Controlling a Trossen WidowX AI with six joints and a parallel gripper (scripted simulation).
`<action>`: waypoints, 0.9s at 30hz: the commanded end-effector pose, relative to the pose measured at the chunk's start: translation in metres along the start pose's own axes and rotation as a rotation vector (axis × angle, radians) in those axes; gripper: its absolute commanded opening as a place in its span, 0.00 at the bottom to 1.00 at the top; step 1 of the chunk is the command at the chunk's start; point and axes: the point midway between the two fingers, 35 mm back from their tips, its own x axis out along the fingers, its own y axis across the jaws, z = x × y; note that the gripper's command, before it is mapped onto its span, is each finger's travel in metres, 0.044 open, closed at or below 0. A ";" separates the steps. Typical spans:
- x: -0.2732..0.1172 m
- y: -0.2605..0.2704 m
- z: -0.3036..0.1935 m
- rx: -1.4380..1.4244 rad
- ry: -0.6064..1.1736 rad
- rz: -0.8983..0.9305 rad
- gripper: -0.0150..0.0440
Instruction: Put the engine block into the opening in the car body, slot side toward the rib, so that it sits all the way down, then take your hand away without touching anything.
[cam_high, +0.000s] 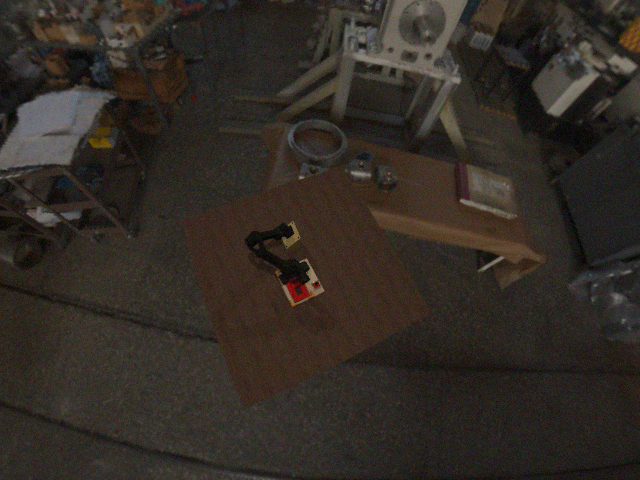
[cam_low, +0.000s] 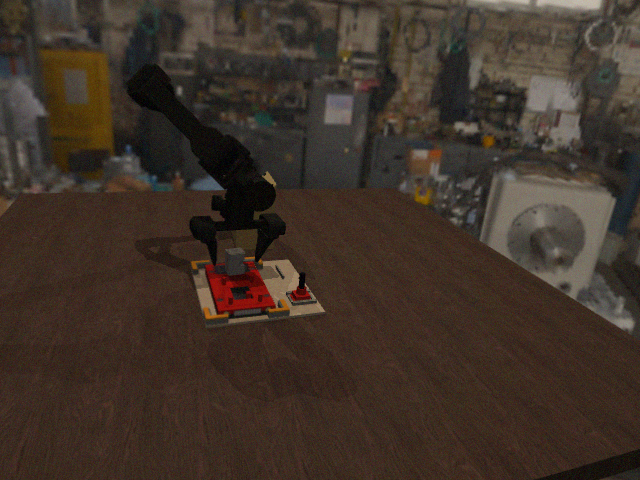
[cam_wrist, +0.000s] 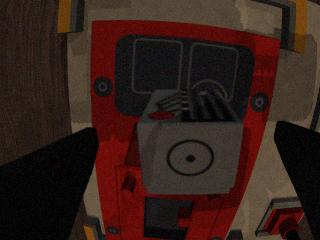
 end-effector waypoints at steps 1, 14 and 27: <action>0.008 0.000 0.000 -0.007 -0.012 0.014 1.00; 0.010 -0.001 0.000 -0.008 -0.016 0.016 0.56; 0.006 0.000 -0.001 -0.007 -0.012 0.013 0.25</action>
